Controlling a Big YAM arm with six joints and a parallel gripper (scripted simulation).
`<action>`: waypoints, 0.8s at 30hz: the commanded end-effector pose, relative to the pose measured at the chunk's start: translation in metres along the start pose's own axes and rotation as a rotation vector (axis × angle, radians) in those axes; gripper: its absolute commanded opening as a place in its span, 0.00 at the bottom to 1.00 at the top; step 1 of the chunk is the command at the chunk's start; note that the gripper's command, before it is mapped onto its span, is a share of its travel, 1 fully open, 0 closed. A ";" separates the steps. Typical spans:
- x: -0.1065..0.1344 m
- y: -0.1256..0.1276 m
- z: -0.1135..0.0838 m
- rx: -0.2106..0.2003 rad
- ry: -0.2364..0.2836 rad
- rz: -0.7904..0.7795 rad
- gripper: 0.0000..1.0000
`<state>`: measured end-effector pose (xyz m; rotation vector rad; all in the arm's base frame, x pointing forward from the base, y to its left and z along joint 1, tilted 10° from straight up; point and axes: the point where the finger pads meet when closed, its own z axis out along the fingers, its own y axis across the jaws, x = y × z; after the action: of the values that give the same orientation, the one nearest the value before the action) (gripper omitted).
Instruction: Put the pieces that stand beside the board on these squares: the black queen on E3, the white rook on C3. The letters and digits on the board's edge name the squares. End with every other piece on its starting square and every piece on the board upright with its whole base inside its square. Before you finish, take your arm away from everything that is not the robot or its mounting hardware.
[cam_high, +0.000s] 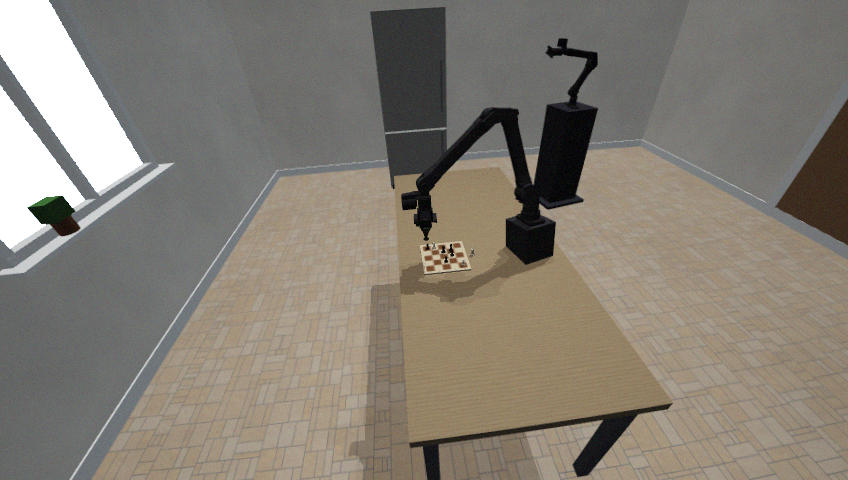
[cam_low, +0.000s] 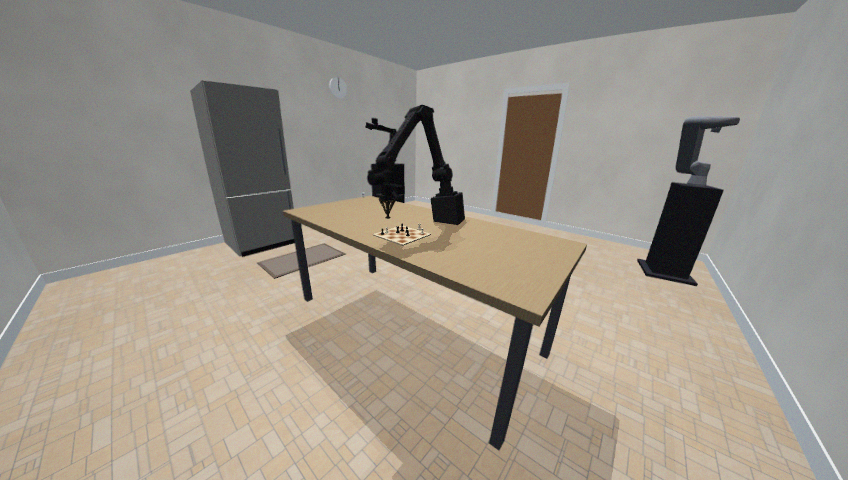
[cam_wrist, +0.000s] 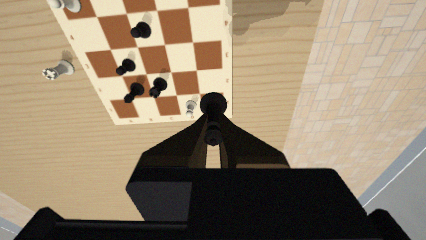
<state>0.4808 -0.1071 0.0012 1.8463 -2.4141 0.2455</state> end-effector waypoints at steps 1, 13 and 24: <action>-0.027 -0.005 -0.007 0.004 -0.013 -0.096 0.00; -0.021 -0.002 0.003 0.007 -0.010 -0.084 0.00; -0.019 0.002 0.038 -0.002 -0.009 -0.081 0.00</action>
<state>0.4789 -0.0957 -0.0363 1.9110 -2.3454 0.2103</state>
